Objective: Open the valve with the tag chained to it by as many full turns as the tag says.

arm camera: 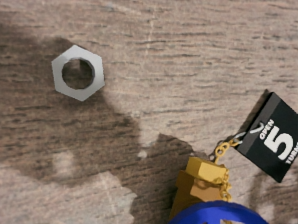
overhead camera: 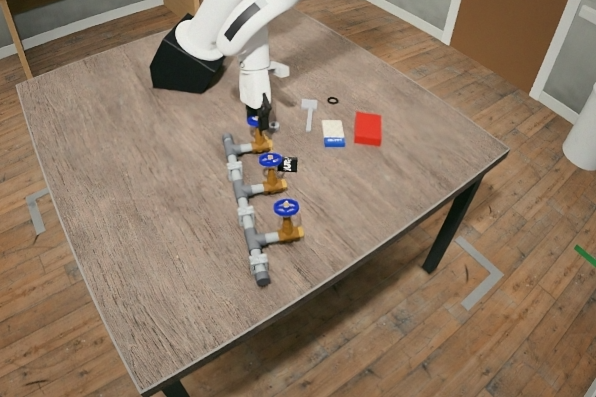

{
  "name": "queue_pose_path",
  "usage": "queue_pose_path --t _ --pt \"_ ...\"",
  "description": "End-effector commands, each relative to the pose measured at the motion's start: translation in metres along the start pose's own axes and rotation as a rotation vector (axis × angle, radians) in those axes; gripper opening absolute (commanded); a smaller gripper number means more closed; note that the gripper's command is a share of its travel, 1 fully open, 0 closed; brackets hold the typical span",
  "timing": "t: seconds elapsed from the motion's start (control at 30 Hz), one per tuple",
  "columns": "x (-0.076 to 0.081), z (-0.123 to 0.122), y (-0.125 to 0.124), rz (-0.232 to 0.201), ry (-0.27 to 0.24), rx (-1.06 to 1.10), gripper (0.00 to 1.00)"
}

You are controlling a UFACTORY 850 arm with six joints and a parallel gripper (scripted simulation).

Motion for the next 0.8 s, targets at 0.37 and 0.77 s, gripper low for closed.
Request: queue_pose_path --t 0.37,0.77 --pt "0.0000 0.0004 -0.0002 -0.006 -0.004 0.005 1.00" --pt "0.0000 0.0004 -0.0002 -0.006 -0.004 0.005 1.00"
Point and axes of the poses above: the point where the finger pads meet when closed, its own x axis back along the fingers, its own y axis across the jaws, z = x × y, the point moved 9 cm from there along x, back along the fingers, and after that the axes turned 13 degrees about x, right-handed, at the moved point
